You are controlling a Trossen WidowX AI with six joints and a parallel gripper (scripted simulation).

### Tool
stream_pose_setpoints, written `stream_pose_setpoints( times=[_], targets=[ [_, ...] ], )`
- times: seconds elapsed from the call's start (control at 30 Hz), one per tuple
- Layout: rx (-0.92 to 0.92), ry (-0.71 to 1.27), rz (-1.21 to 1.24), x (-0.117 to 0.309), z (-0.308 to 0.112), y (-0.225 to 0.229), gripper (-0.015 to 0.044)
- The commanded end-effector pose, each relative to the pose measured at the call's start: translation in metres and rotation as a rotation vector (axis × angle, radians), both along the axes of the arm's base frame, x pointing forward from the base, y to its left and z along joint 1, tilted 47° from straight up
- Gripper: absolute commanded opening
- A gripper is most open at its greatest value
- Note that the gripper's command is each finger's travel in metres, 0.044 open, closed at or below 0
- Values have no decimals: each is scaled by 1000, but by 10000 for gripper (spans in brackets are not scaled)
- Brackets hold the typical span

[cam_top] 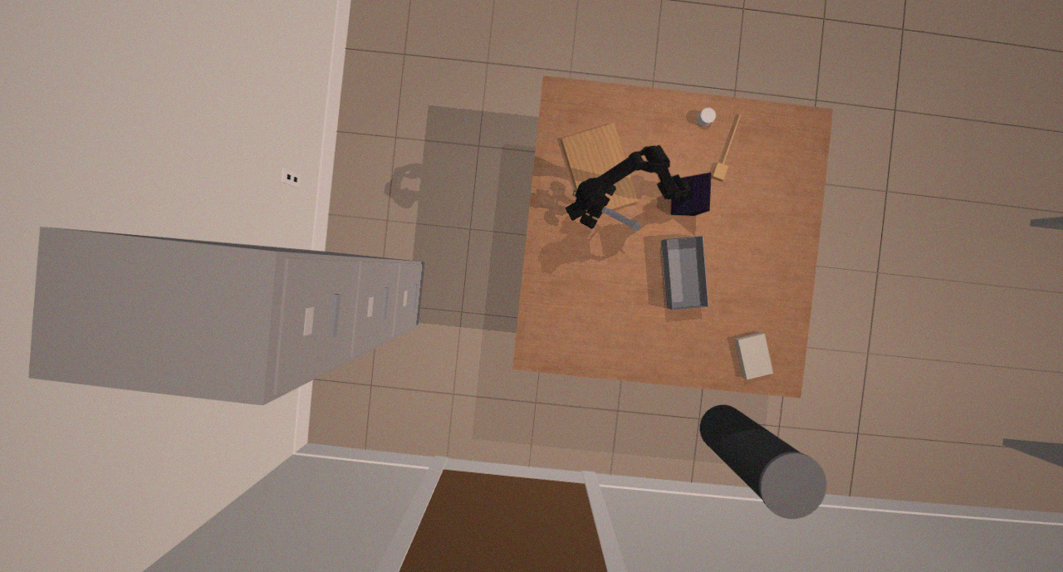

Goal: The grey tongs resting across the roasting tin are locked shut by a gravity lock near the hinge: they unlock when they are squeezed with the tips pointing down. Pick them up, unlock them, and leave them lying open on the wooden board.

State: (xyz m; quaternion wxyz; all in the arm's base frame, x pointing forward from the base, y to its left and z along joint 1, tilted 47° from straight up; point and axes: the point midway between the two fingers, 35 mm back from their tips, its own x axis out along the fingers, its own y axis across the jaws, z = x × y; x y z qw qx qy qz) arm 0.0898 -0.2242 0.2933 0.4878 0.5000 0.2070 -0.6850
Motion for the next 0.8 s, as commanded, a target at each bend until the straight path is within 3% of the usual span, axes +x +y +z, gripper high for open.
stream_pose_setpoints(
  times=[0.0,0.77],
  targets=[
    [-3,-31,-6,-13,5,0,-150],
    [-32,-133,-55,-70,17,-3,-150]
  ],
)
